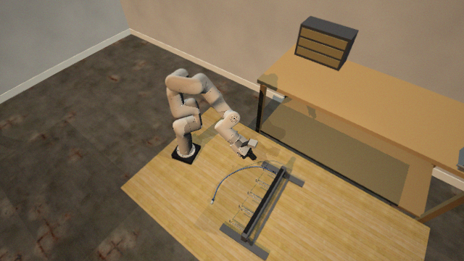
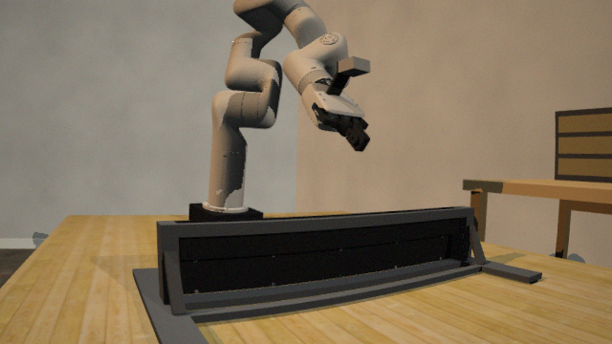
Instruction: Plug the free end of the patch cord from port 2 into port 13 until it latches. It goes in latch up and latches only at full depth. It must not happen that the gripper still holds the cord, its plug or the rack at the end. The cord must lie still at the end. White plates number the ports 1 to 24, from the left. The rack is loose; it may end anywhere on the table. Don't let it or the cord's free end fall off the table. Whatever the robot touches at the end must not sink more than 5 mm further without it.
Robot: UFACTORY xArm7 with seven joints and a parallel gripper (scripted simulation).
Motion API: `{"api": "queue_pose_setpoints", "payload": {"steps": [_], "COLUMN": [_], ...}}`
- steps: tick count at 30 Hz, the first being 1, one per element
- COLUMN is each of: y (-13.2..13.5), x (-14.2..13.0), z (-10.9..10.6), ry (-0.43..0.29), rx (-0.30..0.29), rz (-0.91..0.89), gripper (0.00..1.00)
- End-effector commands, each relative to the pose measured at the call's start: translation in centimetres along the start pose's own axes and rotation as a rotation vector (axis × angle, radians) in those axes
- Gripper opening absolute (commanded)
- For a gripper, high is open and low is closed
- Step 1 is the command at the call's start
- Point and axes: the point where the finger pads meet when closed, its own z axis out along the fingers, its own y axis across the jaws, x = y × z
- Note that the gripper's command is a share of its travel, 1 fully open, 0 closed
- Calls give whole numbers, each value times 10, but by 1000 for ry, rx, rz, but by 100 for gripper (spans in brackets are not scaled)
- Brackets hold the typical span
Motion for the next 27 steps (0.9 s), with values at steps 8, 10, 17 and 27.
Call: {"api": "queue_pose_setpoints", "payload": {"steps": [8, 10, 17, 27], "y": [-15, -15, -14, -12], "x": [-8, -8, -7, -4], "z": [-3, -3, 2, 35], "ry": [83, 83, 86, 86], "rx": [-74, -74, -75, -75], "rz": [88, 88, 89, 89], "gripper": [0, 0, 0, 0]}}
